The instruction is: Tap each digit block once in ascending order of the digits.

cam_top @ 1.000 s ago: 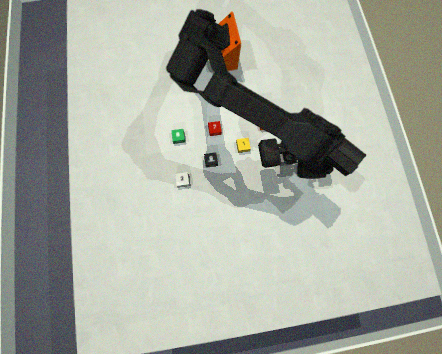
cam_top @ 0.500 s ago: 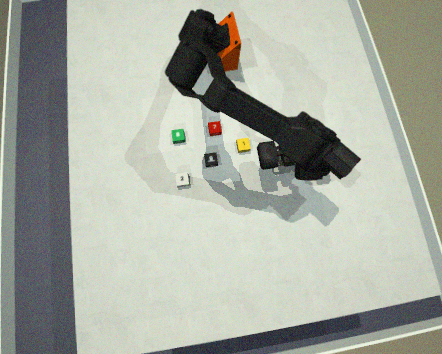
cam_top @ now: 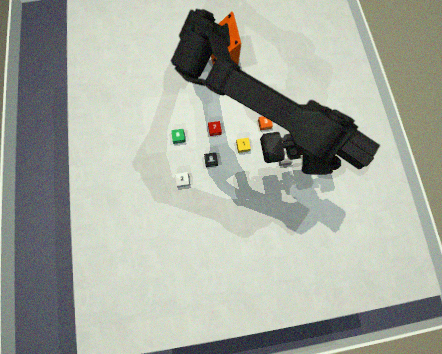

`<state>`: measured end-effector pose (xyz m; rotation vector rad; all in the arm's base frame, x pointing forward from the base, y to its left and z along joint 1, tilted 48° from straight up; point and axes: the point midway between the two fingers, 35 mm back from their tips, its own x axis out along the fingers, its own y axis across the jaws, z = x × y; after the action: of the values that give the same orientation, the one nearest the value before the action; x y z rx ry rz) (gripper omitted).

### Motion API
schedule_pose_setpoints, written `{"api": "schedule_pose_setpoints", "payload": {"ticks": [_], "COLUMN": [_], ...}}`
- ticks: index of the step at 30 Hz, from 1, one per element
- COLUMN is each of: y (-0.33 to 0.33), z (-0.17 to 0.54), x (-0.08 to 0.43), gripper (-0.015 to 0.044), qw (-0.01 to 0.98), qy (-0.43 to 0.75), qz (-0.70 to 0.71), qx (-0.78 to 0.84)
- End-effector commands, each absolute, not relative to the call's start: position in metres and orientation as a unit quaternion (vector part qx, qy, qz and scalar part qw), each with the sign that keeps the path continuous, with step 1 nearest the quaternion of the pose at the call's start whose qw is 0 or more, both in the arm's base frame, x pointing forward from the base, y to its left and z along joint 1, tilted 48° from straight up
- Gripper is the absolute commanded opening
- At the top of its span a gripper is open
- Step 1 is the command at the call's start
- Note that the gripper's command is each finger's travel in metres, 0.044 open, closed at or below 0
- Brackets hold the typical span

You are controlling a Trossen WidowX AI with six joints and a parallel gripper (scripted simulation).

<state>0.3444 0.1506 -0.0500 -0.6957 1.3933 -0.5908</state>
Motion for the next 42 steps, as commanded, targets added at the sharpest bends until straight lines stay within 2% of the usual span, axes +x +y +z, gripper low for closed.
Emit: {"api": "schedule_pose_setpoints", "payload": {"ticks": [1, 9, 23, 30, 37, 42], "y": [0.185, 0.172, 0.064, 0.058, 0.001, -0.001], "z": [-0.023, 0.003, 0.094, 0.094, 0.043, 0.042], "x": [0.338, 0.327, 0.232, 0.227, 0.235, 0.235], "gripper": [0.0020, 0.0020, 0.0020, 0.0020, 0.0020, 0.0020], "qw": [0.679, 0.678, 0.674, 0.674, 0.674, 0.674], "qy": [0.615, 0.616, 0.617, 0.618, 0.616, 0.616], "qz": [-0.256, -0.256, -0.258, -0.257, -0.259, -0.259], "qx": [-0.308, -0.308, -0.313, -0.313, -0.313, -0.314]}}
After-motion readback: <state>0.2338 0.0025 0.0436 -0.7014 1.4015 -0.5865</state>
